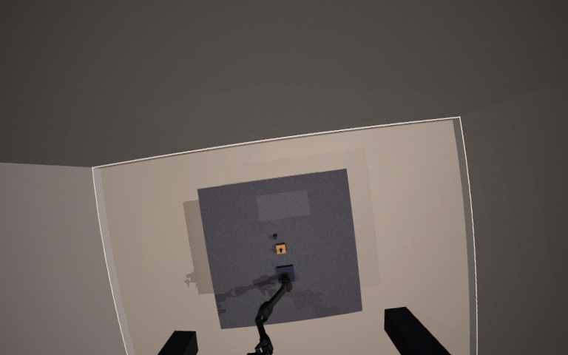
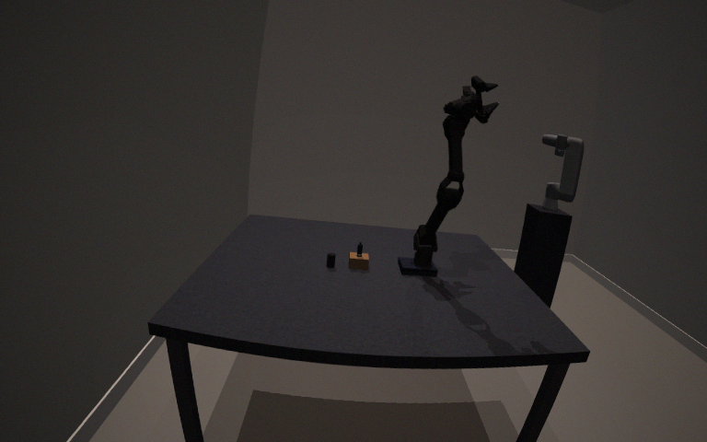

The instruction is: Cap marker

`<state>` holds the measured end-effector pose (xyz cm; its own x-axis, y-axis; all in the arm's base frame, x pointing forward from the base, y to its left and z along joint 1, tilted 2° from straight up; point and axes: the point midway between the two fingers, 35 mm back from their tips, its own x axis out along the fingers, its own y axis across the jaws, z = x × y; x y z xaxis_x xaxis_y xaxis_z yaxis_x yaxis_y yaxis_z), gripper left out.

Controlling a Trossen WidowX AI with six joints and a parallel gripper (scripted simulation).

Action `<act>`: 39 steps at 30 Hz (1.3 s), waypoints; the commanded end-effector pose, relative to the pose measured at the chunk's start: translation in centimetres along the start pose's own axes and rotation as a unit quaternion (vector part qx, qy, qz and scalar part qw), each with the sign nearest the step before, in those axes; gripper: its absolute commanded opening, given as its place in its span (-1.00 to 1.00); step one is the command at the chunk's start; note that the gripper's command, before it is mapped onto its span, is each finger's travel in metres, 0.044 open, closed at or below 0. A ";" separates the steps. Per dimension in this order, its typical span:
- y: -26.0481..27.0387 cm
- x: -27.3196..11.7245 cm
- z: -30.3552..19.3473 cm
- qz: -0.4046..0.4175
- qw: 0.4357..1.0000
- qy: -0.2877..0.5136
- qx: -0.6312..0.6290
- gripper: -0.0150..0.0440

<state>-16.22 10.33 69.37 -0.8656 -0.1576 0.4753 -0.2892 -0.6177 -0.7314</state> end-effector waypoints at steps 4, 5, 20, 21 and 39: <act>1.5 0.5 3.6 0.009 0.999 -0.047 0.011 0.51; 2.1 0.5 5.1 0.013 0.998 -0.067 0.016 0.42; 10.0 -5.1 22.8 0.113 0.936 -0.317 0.106 0.38; 10.2 -5.6 23.4 0.114 0.932 -0.328 0.107 0.38; 16.3 -25.4 36.3 0.291 0.737 -0.585 0.175 0.38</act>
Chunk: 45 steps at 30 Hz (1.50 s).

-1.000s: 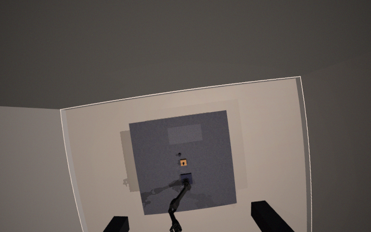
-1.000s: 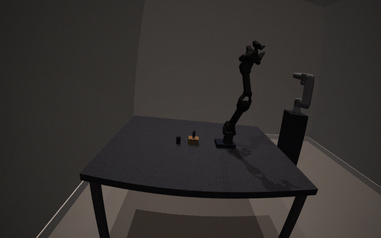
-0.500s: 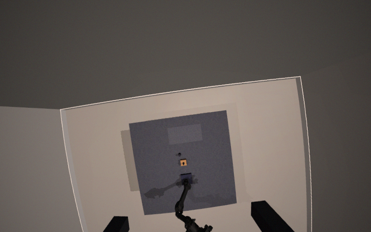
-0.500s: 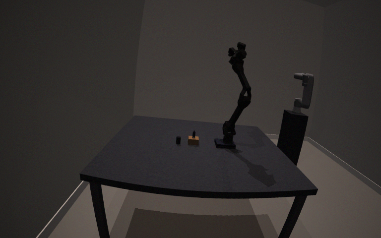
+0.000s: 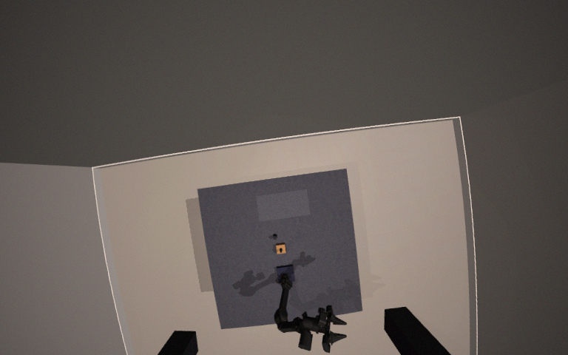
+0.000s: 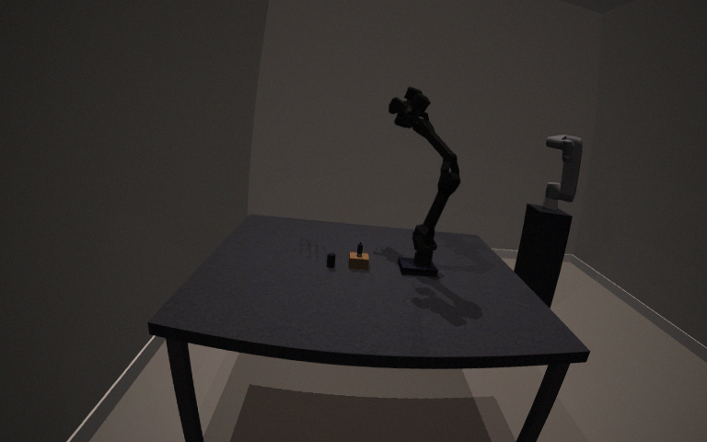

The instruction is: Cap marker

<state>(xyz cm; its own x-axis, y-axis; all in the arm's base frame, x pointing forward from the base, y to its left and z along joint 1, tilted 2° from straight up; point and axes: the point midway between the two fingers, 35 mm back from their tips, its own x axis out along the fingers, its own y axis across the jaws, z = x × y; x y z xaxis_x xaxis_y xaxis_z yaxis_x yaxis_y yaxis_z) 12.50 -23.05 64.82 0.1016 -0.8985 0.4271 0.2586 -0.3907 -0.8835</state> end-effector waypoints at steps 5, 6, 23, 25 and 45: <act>6.9 -0.4 8.0 0.100 0.987 -0.112 0.054 0.38; 7.7 -0.6 9.0 0.111 0.984 -0.125 0.059 0.38; 24.3 -12.7 23.5 0.430 0.852 -0.263 0.139 0.38; 26.2 -15.2 24.8 0.474 0.828 -0.266 0.140 0.38; 40.0 -43.6 21.1 0.823 0.567 -0.012 -0.028 0.38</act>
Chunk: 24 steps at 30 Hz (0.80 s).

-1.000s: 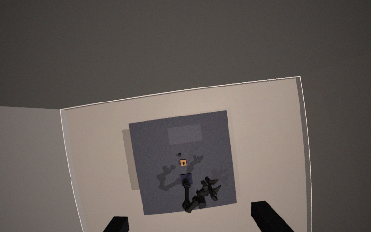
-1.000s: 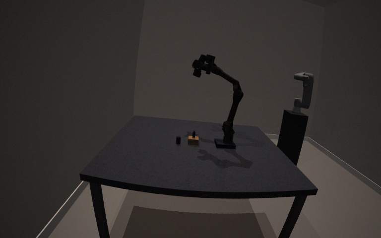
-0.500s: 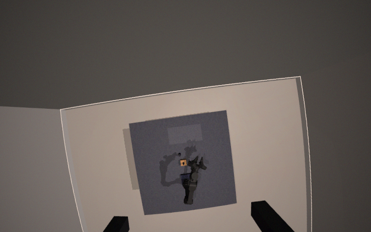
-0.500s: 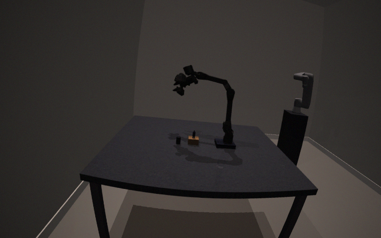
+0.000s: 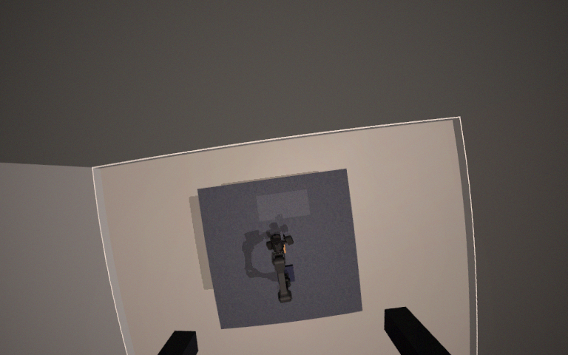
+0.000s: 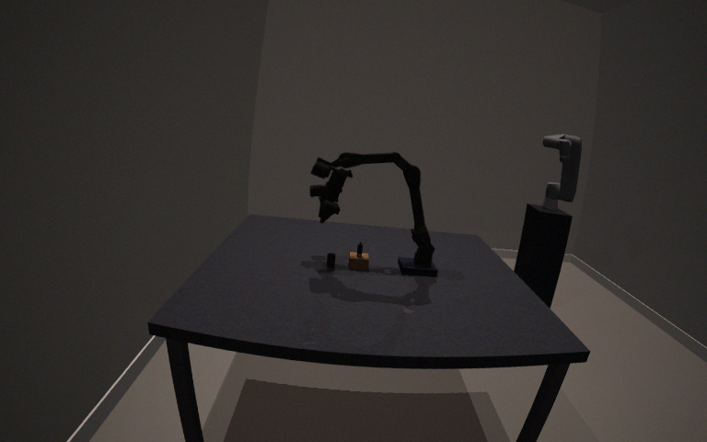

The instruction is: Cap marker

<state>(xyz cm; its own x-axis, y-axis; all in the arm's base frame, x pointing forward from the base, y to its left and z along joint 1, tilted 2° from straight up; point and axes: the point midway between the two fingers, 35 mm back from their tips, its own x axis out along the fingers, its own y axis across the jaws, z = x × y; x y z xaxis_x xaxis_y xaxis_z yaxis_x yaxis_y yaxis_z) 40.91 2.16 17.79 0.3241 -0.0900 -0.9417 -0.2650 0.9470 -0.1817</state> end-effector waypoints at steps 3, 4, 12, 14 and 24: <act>6.5 2.8 -4.1 0.063 0.987 0.138 0.053 0.38; 6.7 2.8 -4.2 0.065 0.986 0.143 0.055 0.38; 7.1 5.4 -4.9 0.065 0.986 0.143 0.055 0.38; 7.2 6.1 -5.2 0.065 0.986 0.143 0.055 0.38; 7.4 7.7 -5.6 0.065 0.986 0.143 0.055 0.38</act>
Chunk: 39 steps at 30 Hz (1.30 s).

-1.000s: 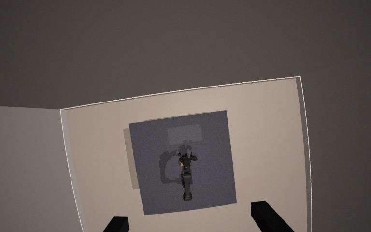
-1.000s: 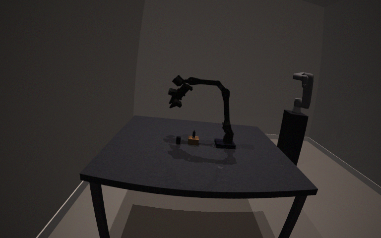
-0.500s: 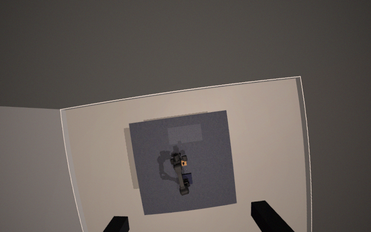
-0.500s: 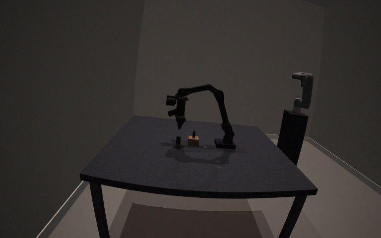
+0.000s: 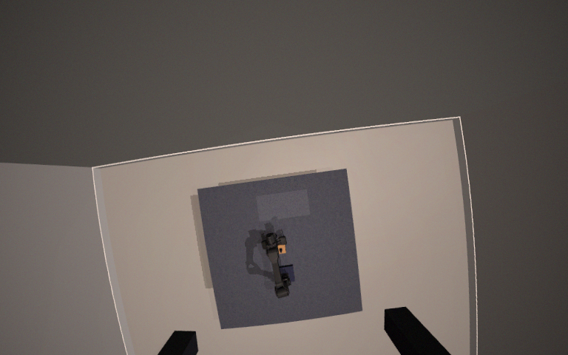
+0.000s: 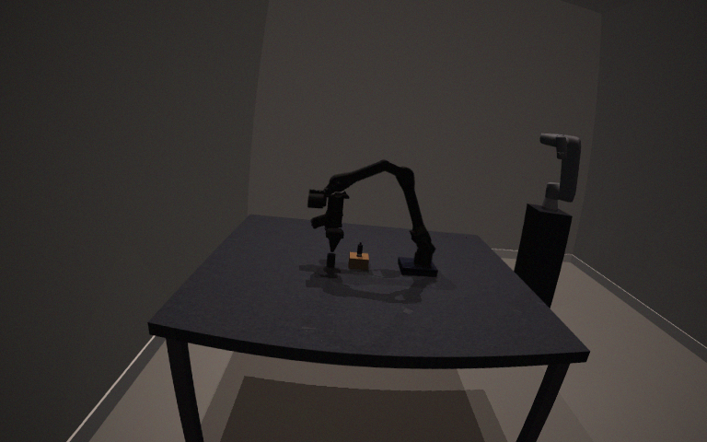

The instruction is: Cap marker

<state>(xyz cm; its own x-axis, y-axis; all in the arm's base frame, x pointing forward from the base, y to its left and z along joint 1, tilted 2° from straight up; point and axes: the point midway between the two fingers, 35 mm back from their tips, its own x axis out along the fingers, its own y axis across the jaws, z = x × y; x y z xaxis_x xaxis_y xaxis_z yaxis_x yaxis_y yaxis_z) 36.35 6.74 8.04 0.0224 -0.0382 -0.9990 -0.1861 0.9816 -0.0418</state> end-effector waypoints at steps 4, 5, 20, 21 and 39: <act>0.0 1.0 0.0 0.002 1.000 0.001 0.002 0.38; 0.0 1.2 0.0 0.002 1.000 0.001 0.002 0.38; 0.1 3.6 0.0 0.002 1.000 0.001 0.002 0.38; 0.1 3.8 0.0 0.002 1.000 0.001 0.002 0.38; 0.1 5.6 -0.2 0.002 1.000 0.001 0.002 0.00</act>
<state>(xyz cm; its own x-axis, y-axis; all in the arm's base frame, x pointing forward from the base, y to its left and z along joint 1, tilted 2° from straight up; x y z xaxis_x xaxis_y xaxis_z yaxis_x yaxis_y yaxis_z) 36.31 6.55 2.58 0.0208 -0.0387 -0.9990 -0.1826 0.9823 -0.0418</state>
